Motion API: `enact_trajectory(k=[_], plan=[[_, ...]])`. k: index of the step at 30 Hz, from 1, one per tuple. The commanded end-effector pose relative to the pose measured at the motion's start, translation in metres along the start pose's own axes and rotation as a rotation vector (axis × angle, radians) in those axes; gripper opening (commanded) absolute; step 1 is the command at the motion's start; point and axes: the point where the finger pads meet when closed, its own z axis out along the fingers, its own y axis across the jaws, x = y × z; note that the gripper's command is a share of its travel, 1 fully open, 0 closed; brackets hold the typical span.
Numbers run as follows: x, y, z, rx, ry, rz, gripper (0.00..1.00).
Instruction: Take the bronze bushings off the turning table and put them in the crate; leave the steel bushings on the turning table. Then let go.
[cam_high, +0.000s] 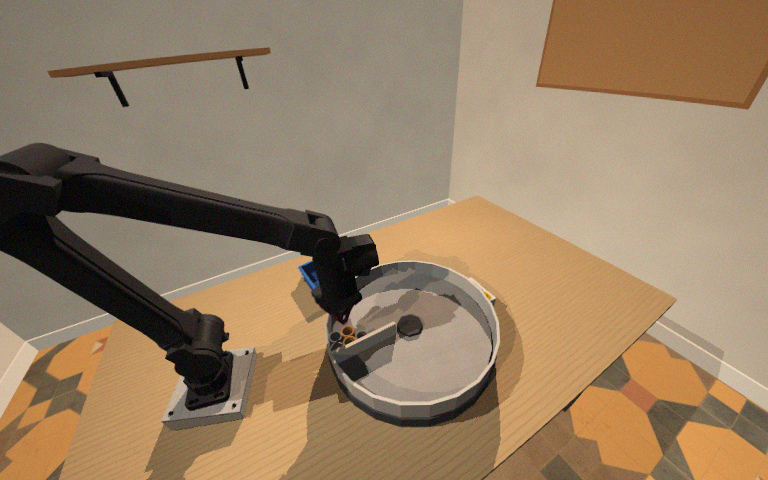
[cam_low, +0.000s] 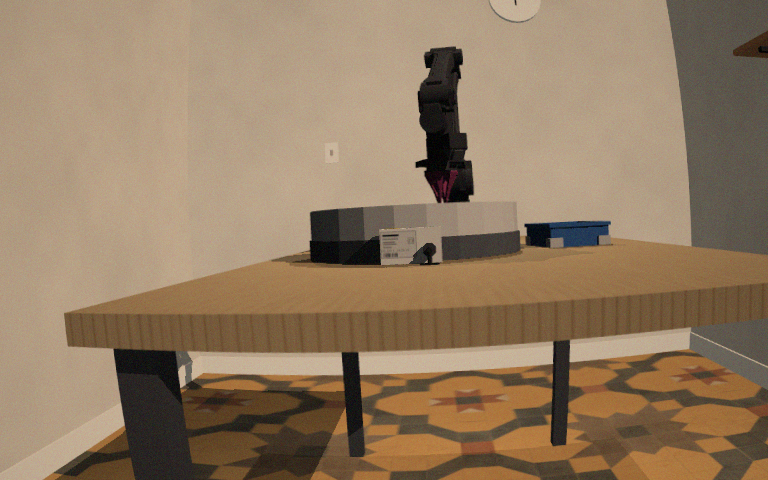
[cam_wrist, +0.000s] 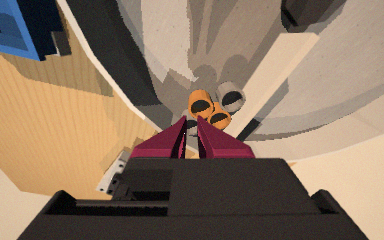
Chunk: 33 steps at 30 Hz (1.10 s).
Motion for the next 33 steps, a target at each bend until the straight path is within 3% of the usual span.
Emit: enact_trajectory(k=[1, 5, 15, 33], plan=[[-0.019, -0.014, -0.013, 0.02, -0.038, -0.003, 0.12], [-0.004, -0.005, 0.005, 0.002, -0.008, -0.003, 0.12], [-0.003, -0.005, 0.021, 0.001, -0.007, -0.001, 0.12], [-0.001, -0.005, 0.024, -0.001, -0.002, -0.001, 0.12]])
